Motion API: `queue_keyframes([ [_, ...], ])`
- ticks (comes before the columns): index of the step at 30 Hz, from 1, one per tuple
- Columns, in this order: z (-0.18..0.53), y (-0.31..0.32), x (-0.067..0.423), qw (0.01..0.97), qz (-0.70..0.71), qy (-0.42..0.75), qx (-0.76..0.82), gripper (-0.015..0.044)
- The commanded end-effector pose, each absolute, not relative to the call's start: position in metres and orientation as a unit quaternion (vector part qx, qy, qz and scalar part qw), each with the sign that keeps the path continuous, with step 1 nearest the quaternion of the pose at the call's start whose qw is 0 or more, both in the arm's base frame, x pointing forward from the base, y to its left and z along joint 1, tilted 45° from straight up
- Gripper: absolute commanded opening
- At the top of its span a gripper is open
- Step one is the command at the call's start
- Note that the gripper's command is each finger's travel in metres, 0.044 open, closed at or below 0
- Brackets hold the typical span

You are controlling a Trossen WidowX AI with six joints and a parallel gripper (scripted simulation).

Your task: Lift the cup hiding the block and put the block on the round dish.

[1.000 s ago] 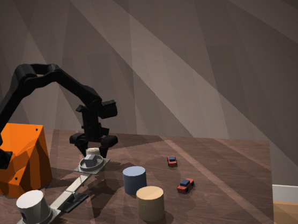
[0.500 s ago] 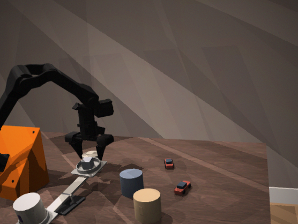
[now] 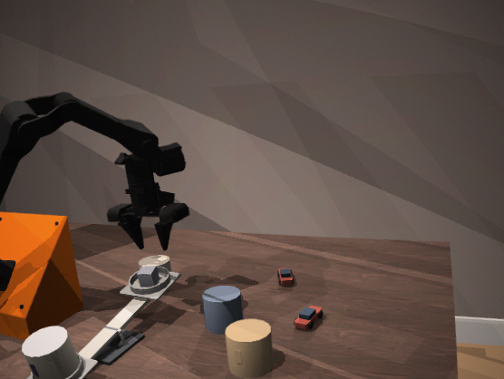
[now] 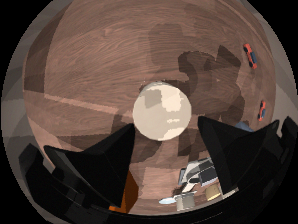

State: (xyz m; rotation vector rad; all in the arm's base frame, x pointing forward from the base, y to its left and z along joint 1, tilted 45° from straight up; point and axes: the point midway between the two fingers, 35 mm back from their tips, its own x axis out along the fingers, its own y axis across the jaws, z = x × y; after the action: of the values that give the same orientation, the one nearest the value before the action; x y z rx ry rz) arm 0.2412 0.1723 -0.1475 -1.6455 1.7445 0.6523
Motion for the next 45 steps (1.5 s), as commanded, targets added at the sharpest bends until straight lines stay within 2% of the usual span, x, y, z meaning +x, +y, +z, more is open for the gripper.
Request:
queue_keyframes([
  [1,-0.139,0.173,0.247,0.363,0.21,0.67,-0.612,0.026],
  [23,-0.109,0.157,0.267,0.559,-0.059,0.706,-0.431,0.026],
  [45,-0.079,0.138,0.285,0.673,-0.325,0.637,-0.192,0.026],
])
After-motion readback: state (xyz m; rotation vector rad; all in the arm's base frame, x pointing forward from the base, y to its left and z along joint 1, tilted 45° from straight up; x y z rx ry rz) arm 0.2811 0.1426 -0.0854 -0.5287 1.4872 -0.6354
